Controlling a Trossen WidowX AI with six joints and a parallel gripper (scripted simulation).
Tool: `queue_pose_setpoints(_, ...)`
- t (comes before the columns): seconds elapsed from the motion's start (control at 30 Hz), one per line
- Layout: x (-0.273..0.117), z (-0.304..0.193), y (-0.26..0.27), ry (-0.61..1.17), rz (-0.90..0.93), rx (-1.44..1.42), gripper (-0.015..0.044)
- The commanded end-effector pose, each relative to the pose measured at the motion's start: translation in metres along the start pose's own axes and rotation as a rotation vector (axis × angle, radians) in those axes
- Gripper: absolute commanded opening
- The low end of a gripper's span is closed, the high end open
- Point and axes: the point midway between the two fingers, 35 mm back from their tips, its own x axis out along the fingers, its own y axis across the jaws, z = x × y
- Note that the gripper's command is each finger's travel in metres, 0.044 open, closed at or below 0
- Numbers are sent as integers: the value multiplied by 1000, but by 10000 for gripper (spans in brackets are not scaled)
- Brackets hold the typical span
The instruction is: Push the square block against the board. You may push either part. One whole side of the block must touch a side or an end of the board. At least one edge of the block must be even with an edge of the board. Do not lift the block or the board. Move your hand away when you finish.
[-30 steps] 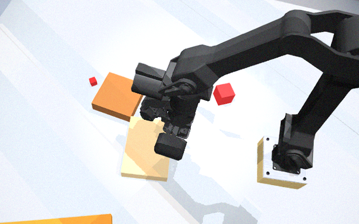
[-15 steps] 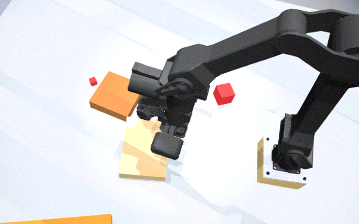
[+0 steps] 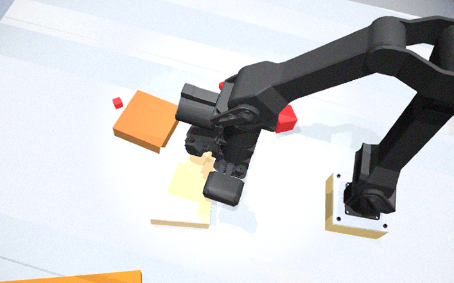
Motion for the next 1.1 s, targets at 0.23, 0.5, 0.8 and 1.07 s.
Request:
queue_pose_setpoints(0.23, 2, -19, 0, -3, 1, 4, 0)
queue_pose_setpoints(0.5, -25, -20, 0, -1, 0, 2, 0)
queue_pose_setpoints(0.8, -53, -21, 0, -3, 1, -2, 0)
queue_pose_setpoints(1.07, -57, -1, 17, -7, 1, -253, 0)
